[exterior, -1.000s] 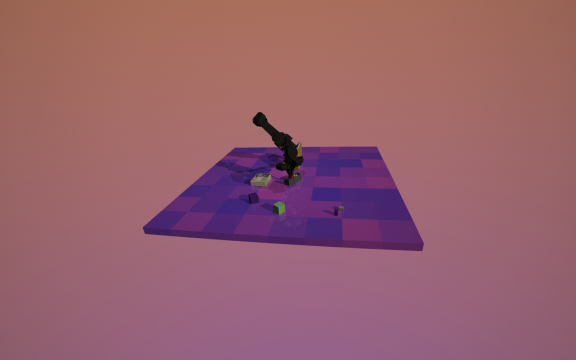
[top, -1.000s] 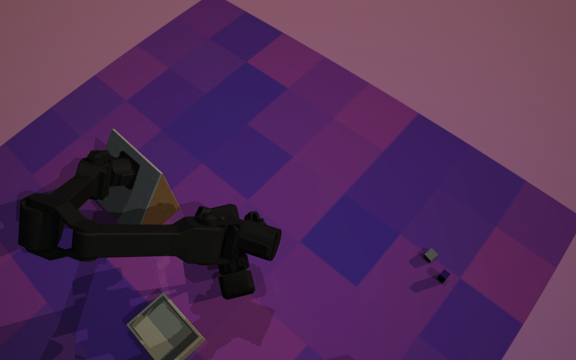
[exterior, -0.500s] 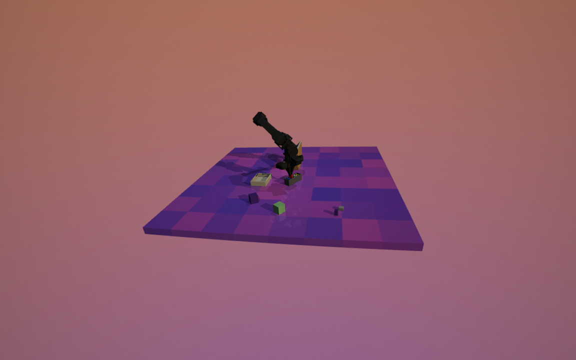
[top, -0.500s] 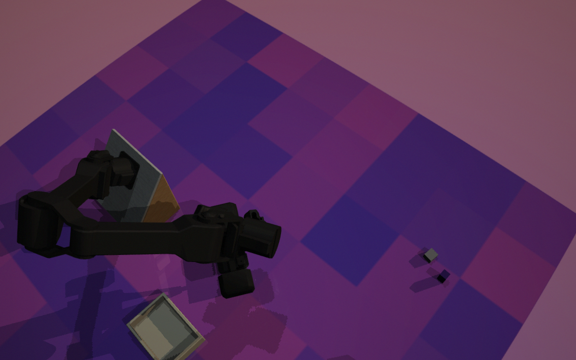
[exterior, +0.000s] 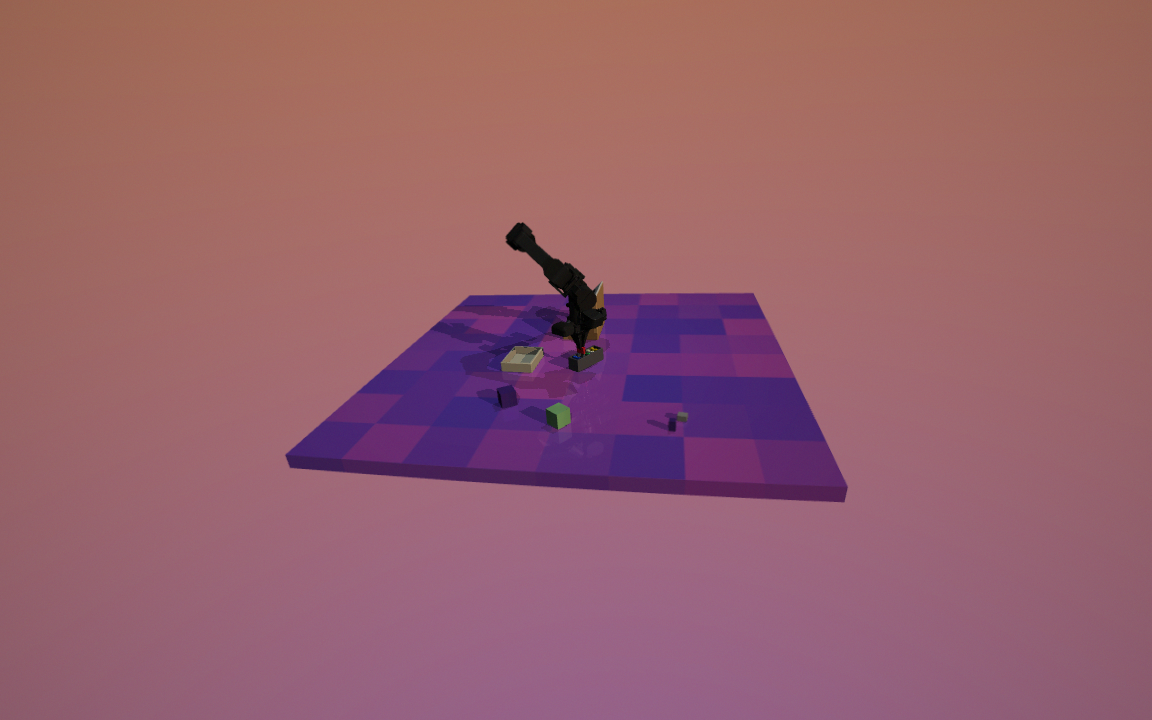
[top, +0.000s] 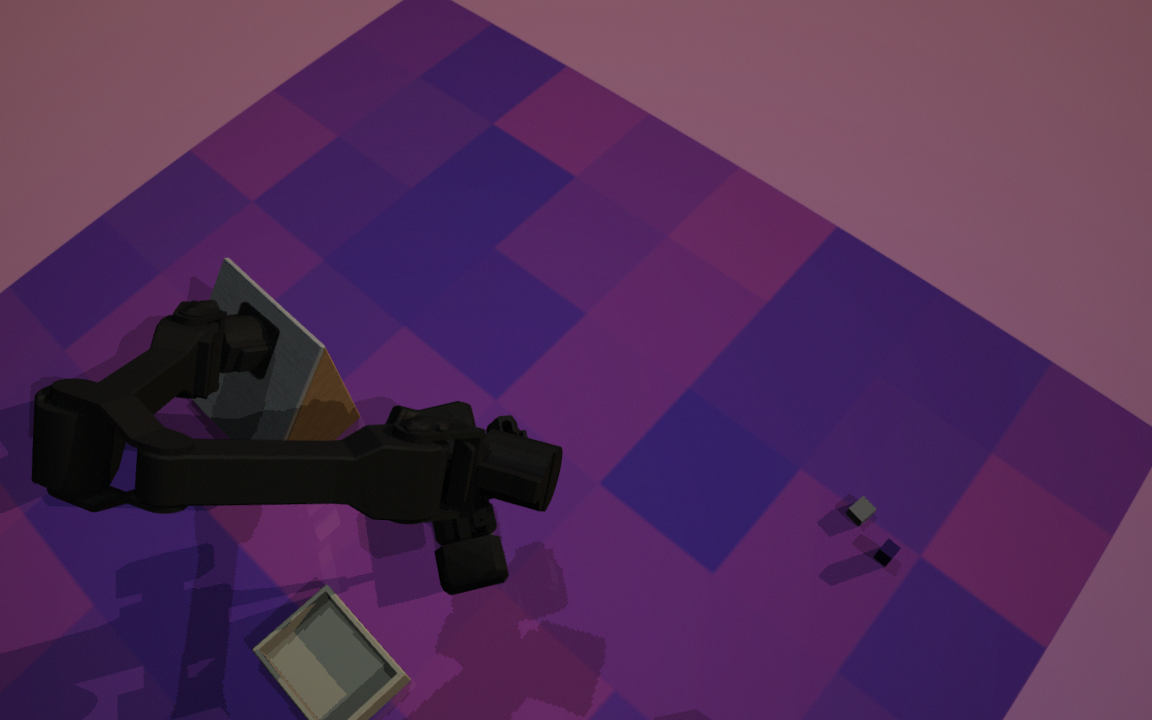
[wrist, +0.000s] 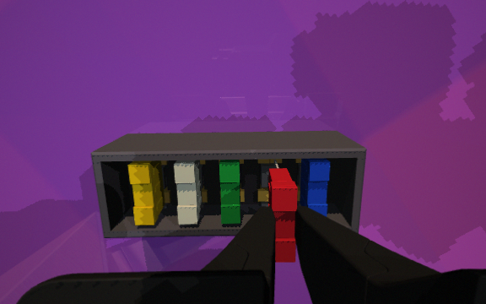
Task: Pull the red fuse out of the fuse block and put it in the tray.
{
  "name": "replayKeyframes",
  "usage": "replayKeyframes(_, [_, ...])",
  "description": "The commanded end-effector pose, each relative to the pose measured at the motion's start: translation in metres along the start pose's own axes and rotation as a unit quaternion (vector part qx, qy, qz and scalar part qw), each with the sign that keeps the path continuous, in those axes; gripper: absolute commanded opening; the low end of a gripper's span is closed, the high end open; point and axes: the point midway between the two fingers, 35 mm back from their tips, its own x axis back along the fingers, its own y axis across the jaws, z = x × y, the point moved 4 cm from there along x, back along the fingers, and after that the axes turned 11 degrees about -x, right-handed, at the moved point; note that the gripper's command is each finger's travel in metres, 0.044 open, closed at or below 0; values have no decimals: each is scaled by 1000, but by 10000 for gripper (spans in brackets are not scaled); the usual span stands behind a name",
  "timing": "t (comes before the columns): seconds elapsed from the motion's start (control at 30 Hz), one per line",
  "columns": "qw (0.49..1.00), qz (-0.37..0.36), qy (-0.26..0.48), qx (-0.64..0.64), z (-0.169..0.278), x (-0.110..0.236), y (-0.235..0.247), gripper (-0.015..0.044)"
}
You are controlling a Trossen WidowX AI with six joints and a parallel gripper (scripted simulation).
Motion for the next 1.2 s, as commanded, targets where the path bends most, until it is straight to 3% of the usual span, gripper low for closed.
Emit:
replayKeyframes(0.0, [1000, -2, -1, -2, 0, 2, 0, 0])
replayKeyframes(1.17, [1000, -5, -3, -1, 10, 32, -15, 0])
